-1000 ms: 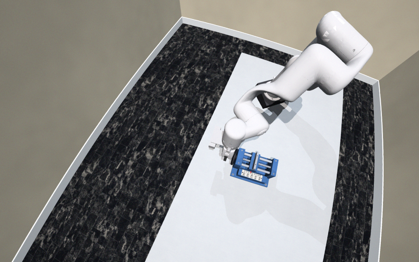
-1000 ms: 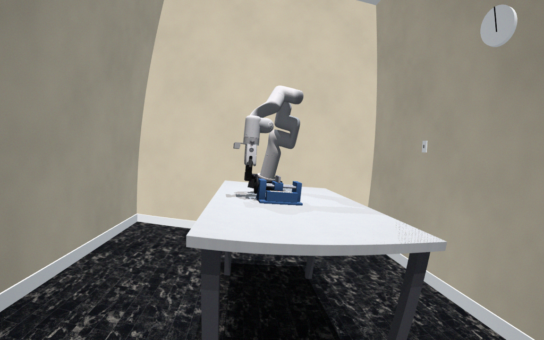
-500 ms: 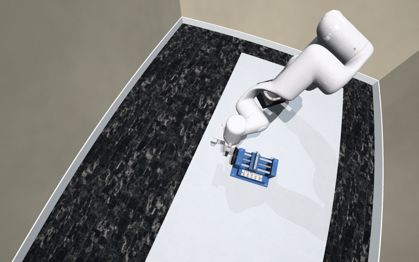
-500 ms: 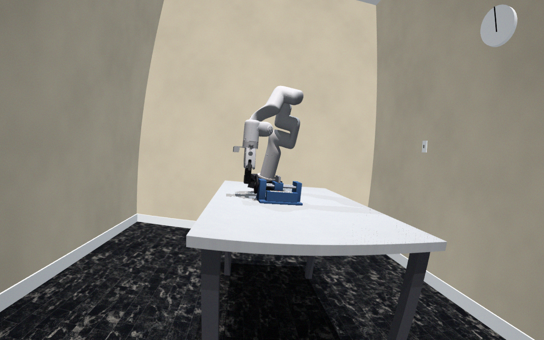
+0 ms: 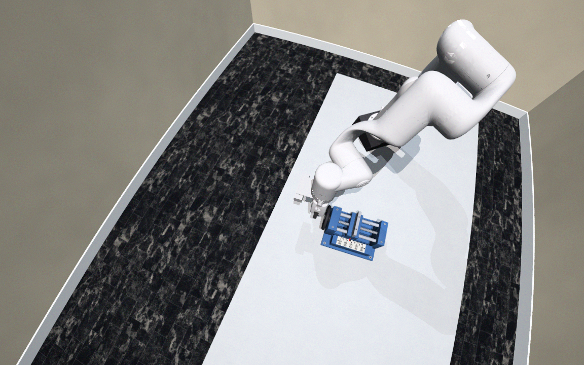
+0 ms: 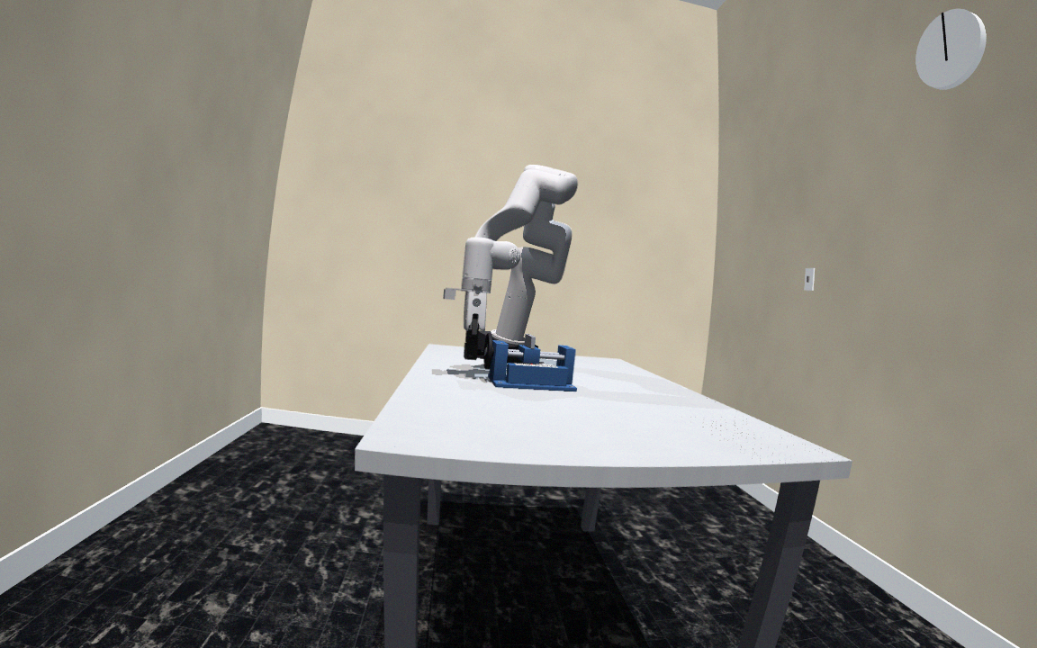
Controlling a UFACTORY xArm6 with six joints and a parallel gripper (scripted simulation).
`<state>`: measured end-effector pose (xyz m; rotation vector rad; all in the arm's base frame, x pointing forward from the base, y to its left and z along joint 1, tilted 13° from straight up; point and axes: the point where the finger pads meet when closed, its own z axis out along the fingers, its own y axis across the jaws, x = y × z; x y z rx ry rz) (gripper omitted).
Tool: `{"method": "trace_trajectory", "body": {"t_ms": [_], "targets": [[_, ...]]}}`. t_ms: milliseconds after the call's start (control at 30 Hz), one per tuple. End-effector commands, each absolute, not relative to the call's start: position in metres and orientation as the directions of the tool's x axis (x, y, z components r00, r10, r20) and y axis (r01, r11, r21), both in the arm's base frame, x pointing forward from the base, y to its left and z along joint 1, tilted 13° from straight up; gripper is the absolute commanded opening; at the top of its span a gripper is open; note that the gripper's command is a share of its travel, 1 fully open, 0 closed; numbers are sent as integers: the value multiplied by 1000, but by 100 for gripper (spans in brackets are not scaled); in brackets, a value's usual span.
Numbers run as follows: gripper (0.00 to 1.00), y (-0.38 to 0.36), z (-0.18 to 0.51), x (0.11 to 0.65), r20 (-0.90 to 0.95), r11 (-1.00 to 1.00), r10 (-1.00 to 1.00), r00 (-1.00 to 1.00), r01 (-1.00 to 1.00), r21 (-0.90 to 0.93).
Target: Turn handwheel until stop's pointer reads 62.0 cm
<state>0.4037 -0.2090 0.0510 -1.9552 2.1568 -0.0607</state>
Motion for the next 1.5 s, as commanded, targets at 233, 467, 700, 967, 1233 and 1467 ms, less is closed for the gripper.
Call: {"method": "trace_trajectory", "body": {"t_ms": [233,467,700,967,1233,1467], "targets": [[6,-209,39,414,-141,109,-986,-84,-977,-185],[6,-209,34,424,-141,109,-986,-84,-977,-185],[6,-209,33,430,-141,109,-986,-84,-977,-185],[6,-210,34,440,-141,109,-986,-84,-977,-185],[6,-211,36,446,-141,109,-986,-84,-977,-185],[6,-212,39,452,-141,109,-986,-84,-977,-185]]}}
